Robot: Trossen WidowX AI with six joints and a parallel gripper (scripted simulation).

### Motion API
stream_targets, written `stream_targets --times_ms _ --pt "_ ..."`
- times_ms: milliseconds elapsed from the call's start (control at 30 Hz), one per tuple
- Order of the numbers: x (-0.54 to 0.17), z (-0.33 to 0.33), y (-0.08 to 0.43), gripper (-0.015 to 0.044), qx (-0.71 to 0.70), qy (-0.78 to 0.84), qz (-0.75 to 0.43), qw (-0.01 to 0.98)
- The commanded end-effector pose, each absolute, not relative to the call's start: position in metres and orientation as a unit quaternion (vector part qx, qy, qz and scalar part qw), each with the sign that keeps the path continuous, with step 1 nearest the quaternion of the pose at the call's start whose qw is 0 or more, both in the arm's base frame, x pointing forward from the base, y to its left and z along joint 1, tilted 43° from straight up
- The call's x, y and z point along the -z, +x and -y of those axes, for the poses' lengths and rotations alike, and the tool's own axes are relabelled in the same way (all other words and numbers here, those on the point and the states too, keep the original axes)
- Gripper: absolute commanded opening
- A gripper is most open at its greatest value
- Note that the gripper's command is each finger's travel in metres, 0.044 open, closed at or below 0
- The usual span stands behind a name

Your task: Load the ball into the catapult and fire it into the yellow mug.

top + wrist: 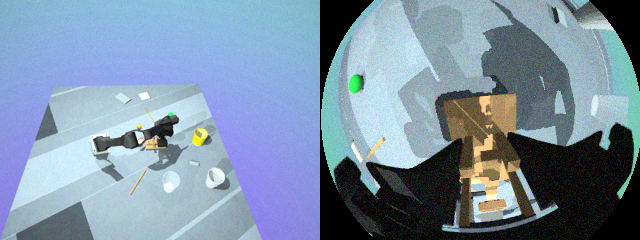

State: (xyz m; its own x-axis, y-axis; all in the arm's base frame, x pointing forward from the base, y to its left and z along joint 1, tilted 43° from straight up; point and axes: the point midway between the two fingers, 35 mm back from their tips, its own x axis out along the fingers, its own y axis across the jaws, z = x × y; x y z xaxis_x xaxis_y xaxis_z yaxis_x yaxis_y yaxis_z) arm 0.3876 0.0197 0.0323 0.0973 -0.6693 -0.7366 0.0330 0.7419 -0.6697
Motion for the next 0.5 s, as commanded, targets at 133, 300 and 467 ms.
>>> stream_targets --times_ms 133,300,467 --pt "-0.040 -0.028 0.388 0.0420 0.252 -0.255 -0.622 0.697" --pt "-0.090 -0.075 0.381 0.0440 0.250 -0.254 -0.623 0.696" --pt "-0.106 -0.088 0.376 0.0440 0.250 -0.255 -0.624 0.695"
